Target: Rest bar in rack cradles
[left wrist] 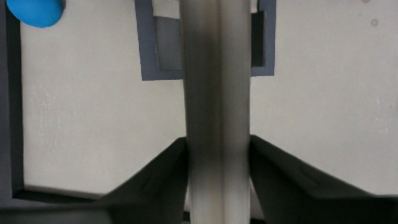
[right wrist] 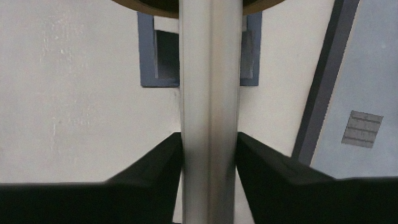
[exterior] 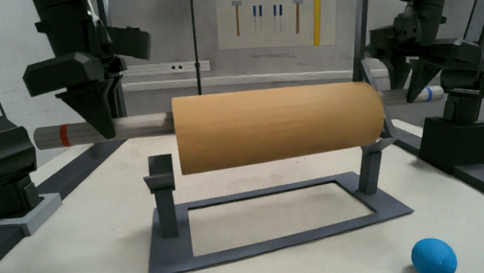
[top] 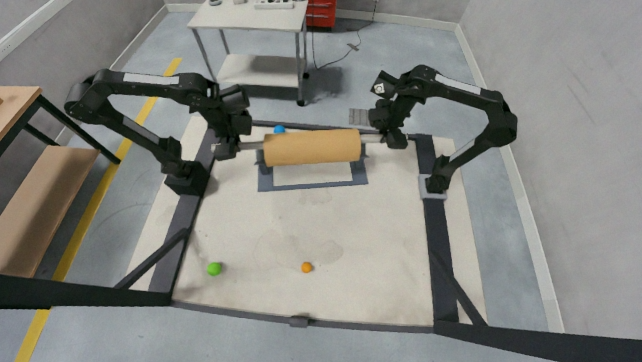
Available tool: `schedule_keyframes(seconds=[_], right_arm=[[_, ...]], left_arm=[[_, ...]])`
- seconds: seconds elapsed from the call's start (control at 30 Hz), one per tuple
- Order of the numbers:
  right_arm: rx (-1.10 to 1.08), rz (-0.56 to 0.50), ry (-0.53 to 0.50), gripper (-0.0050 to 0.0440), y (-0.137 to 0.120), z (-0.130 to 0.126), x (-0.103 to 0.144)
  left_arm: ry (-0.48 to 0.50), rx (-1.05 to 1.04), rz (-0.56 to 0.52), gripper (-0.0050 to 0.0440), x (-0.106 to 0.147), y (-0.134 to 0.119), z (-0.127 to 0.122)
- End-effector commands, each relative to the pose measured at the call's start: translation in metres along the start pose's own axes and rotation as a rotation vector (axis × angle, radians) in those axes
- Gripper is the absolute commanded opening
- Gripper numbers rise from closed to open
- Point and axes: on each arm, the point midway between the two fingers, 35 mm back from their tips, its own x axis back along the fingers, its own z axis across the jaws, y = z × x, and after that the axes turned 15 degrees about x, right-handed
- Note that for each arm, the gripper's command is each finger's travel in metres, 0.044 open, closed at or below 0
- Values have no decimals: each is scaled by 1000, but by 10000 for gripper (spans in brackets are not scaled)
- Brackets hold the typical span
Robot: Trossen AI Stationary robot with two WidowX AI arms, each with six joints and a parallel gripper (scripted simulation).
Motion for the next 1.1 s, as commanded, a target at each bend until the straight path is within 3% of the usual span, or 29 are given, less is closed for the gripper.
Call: schedule_keyframes(seconds=[0.0, 0.1, 0.13, 0.57, 0.67, 0.7, 1.07], right_arm=[[3, -29, -29, 50, 0, 1, 6], [4, -36, -36, 50, 2, 0, 11], [2, -28, -30, 50, -1, 1, 4], [0, -26, -30, 50, -4, 1, -11], [1, -33, -36, 50, -1, 0, -5], [0, -26, -30, 50, -4, 1, -13], [-1, -24, -27, 50, -6, 1, -25]], left_arm=[[4, 9, -25, 50, 0, 2, 1], [2, 9, -43, 50, 7, 6, 1], [4, 8, -18, 50, -3, 2, 1], [3, 9, -14, 50, -18, -1, 2], [1, 8, -40, 50, -10, 3, 1], [4, 8, -14, 50, -21, -2, 2], [4, 9, -12, 50, -32, -4, 2]])
